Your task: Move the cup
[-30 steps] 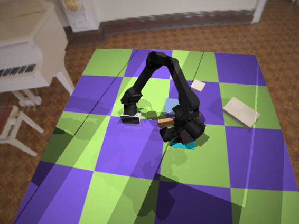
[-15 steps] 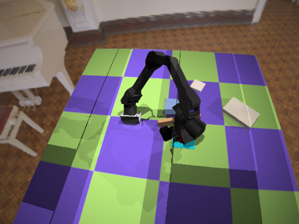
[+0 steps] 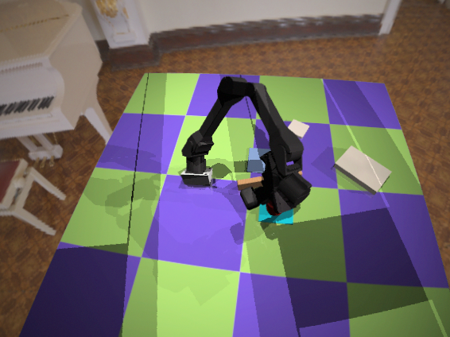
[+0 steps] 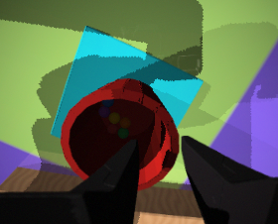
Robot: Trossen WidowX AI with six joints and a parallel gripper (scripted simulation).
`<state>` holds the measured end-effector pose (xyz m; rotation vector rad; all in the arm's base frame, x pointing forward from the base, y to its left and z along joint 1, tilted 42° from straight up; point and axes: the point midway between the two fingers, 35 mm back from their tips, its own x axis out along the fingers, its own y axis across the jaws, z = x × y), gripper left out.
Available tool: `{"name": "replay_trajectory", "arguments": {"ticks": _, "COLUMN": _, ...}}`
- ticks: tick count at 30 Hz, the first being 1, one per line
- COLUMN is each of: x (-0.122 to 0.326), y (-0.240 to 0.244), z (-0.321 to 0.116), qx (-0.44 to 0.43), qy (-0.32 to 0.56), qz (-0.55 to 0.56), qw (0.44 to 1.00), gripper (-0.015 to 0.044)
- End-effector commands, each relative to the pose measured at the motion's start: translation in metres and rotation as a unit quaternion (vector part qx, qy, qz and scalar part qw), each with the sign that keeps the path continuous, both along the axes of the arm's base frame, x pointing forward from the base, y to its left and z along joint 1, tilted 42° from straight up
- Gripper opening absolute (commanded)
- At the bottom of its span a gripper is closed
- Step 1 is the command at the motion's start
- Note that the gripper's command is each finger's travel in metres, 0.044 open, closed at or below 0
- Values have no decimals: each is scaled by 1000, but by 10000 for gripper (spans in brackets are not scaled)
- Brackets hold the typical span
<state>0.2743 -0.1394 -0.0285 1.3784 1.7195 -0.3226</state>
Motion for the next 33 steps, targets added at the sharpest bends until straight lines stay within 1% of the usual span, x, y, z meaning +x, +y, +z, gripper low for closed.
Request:
{"name": "replay_trajectory", "arguments": {"ticks": 1, "x": 0, "y": -4, "z": 4, "qx": -2, "qy": -2, "qz": 2, "qw": 1000, "gripper": 128}}
{"name": "replay_trajectory", "arguments": {"ticks": 13, "x": 0, "y": -13, "z": 15, "qx": -1, "qy": -1, "qz": 2, "qw": 1000, "gripper": 128}}
{"name": "replay_trajectory", "arguments": {"ticks": 25, "x": 0, "y": -14, "z": 16, "qx": 0, "qy": 1, "qz": -1, "qw": 1000, "gripper": 440}}
{"name": "replay_trajectory", "arguments": {"ticks": 33, "x": 2, "y": -30, "z": 34, "qx": -1, "qy": 0, "qz": 0, "qw": 1000, "gripper": 440}}
